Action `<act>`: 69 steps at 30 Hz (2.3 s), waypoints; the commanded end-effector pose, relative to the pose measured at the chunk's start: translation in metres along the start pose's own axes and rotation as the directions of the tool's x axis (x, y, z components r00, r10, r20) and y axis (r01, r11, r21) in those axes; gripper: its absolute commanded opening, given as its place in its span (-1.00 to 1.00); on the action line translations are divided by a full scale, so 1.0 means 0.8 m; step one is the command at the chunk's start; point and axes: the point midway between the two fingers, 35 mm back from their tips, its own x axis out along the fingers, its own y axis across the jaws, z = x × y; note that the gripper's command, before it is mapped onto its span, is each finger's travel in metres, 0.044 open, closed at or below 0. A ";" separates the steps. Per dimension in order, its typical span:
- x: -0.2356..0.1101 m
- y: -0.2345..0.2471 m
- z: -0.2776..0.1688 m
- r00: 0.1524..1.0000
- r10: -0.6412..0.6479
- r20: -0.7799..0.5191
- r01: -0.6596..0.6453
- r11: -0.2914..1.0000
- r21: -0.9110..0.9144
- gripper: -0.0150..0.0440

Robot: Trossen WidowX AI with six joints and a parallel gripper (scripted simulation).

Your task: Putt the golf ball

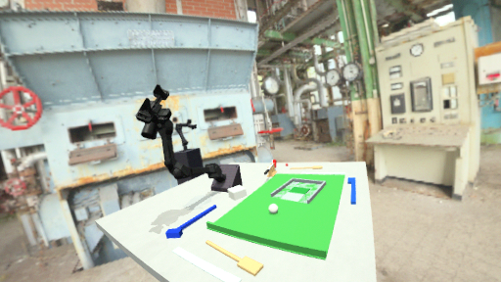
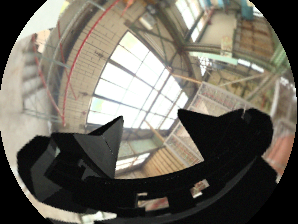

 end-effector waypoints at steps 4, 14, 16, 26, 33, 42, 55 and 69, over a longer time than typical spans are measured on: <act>0.000 -0.027 -0.003 1.000 -0.008 -0.026 0.004 0.990 -0.144 1.00; -0.003 -0.158 0.018 0.985 -0.142 -0.094 0.037 0.718 -0.695 1.00; -0.004 -0.196 0.033 0.977 -0.198 -0.081 0.055 0.598 -0.799 1.00; -0.002 -0.325 0.152 0.929 -0.360 0.086 0.074 -0.046 -0.996 1.00; -0.017 -0.397 0.253 0.849 -0.463 0.257 0.016 -0.463 -0.886 1.00; -0.061 -0.453 0.430 0.657 -0.497 0.566 -0.213 -0.843 -0.493 1.00; -0.175 -0.414 0.683 0.215 -0.260 0.941 -0.721 -0.693 -0.027 1.00; -0.340 -0.257 0.835 -0.346 0.223 0.911 -0.935 -0.158 -0.316 1.00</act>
